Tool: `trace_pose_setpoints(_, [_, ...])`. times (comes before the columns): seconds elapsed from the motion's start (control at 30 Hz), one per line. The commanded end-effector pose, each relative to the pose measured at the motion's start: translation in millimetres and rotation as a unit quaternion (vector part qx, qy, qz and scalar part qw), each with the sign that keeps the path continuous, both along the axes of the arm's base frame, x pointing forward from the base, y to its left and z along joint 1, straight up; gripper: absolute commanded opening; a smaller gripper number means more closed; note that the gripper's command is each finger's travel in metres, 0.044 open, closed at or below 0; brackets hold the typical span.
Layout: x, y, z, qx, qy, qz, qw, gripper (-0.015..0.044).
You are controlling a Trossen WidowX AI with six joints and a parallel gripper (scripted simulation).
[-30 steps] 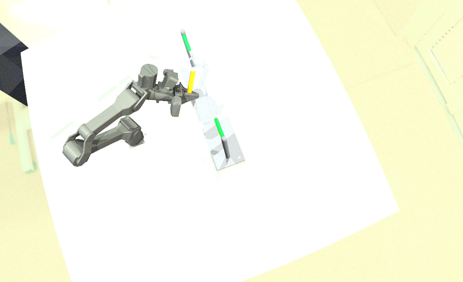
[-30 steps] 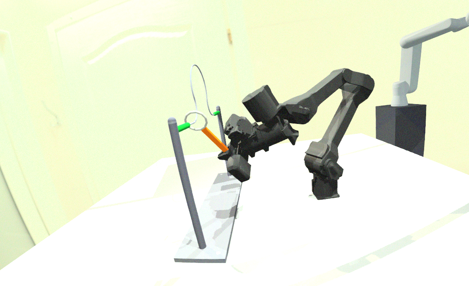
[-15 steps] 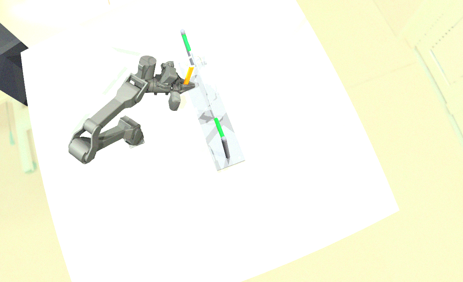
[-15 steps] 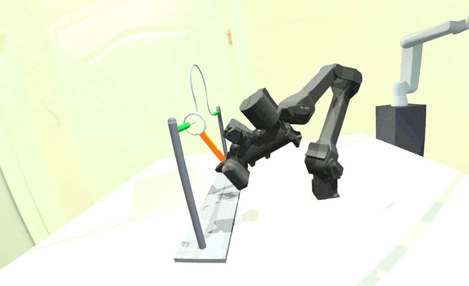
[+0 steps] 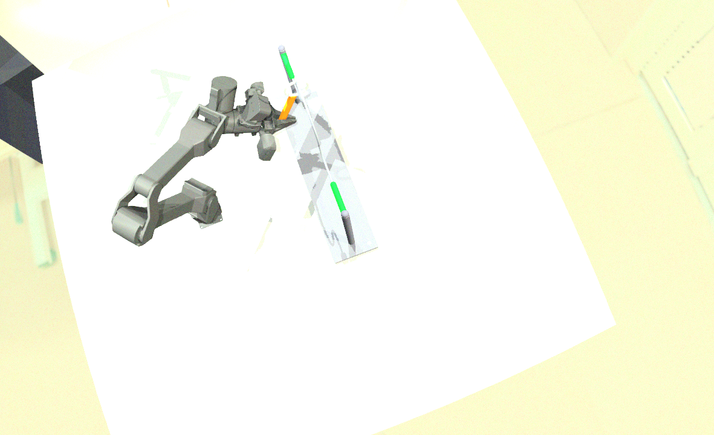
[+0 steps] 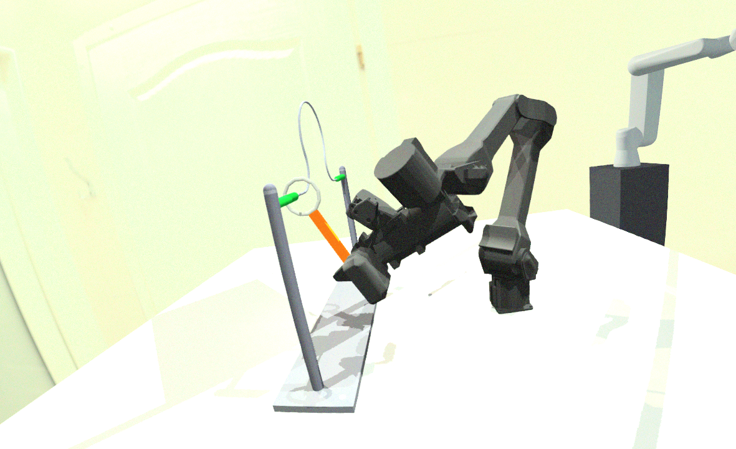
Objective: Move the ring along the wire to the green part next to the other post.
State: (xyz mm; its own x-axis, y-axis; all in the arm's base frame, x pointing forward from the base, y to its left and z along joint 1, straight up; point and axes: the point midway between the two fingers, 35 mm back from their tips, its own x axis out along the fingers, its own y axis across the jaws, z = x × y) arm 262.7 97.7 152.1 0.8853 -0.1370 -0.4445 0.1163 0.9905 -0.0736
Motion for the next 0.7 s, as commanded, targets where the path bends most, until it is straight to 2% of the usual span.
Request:
trace_pose_setpoints(0.0, [1.2,7.6,3.7,0.013,-0.005,-0.003,1.0,-0.015])
trace_pose_setpoints(0.67, [1.4,29.2,3.9,0.02,-0.006,-0.003,1.0,-0.015])
